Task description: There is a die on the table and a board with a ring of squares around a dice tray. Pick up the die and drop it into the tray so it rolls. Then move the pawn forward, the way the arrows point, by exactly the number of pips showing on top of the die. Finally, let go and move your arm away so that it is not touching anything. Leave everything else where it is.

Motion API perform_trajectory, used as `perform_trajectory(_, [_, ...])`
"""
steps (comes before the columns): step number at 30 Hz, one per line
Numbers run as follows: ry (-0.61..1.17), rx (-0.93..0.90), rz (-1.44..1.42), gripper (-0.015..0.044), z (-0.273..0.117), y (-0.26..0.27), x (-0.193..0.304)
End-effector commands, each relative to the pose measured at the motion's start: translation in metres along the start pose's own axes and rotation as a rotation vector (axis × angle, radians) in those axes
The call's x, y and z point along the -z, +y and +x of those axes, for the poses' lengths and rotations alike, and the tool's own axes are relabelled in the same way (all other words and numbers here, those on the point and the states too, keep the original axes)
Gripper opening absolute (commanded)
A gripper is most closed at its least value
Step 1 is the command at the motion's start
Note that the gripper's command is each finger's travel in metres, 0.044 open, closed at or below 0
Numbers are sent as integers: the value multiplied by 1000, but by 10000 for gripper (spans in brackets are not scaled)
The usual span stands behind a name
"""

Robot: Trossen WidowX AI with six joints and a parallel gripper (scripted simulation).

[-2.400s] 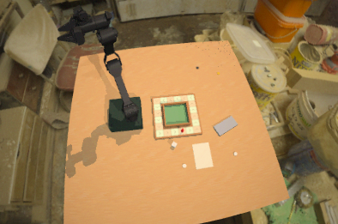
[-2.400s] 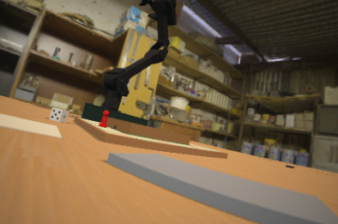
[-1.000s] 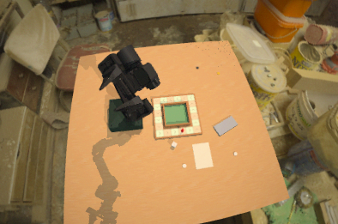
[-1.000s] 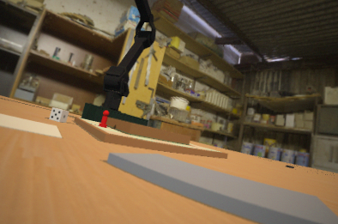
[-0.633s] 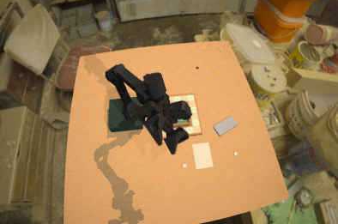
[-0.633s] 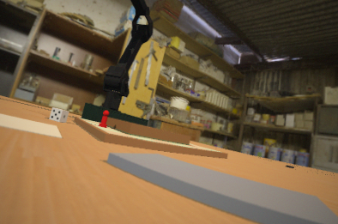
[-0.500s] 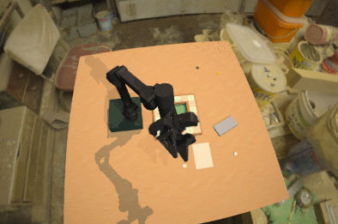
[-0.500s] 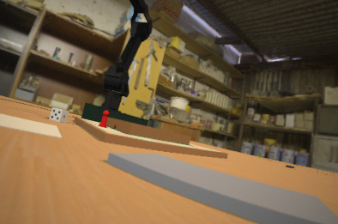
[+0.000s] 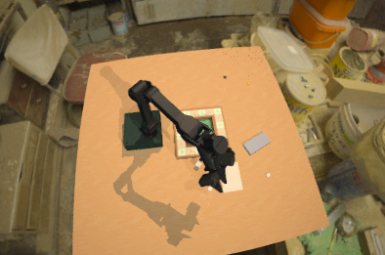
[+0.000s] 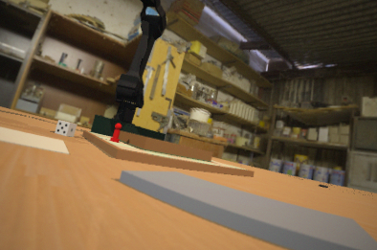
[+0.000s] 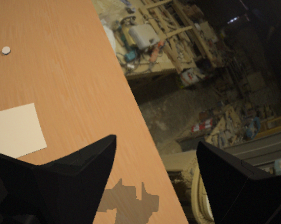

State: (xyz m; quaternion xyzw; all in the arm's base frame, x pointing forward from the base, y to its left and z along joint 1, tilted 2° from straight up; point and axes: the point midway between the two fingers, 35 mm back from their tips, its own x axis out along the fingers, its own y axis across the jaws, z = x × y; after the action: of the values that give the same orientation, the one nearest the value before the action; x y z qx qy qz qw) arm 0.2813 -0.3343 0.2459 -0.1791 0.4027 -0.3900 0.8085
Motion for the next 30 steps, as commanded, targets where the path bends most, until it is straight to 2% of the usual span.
perform_trajectory(1, [162,-222,68,275,15,65,42])
perform_trajectory(6, [395,-435,165,275,10,131,92])
perform_trajectory(13, [778,-632,301,275,-25,198,156])
perform_trajectory(30, [789,-635,304,275,-21,206,172])
